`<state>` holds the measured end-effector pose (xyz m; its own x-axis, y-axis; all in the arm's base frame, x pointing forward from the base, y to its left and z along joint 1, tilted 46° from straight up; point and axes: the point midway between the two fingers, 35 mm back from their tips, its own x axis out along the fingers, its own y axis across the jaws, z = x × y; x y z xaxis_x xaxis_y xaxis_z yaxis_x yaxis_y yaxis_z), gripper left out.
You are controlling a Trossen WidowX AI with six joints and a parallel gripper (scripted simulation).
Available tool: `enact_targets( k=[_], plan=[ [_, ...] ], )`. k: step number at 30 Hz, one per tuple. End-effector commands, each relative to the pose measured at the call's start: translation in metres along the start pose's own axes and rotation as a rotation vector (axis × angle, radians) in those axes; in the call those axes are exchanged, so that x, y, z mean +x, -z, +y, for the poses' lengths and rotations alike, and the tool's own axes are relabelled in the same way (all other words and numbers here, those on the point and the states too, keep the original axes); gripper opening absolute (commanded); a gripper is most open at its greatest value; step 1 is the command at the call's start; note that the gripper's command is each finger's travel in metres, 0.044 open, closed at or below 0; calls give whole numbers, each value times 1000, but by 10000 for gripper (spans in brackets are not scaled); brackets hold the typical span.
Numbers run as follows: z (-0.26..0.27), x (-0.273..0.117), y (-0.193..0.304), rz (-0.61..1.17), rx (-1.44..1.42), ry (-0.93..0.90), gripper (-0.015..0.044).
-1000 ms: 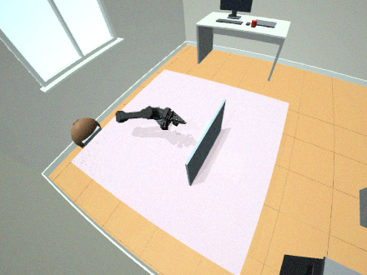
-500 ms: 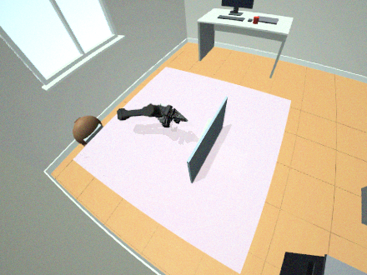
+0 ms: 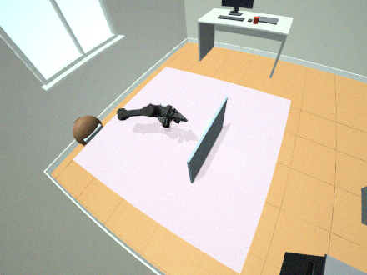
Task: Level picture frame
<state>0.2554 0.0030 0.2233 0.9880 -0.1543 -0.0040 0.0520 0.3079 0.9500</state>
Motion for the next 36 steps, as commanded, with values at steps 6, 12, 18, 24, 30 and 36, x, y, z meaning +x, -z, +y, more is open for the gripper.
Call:
enact_targets(
  k=[6,12,18,24,30,36],
  plan=[
    [0,0,-1,-5,3,3,260],
    [0,0,-1,-5,3,3,260],
    [0,0,-1,-5,3,3,260],
    [0,0,-1,-5,3,3,260],
    [-1,0,-1,0,-3,1,260],
    [-35,-1,-19,-4,-81,0,260]
  ],
)
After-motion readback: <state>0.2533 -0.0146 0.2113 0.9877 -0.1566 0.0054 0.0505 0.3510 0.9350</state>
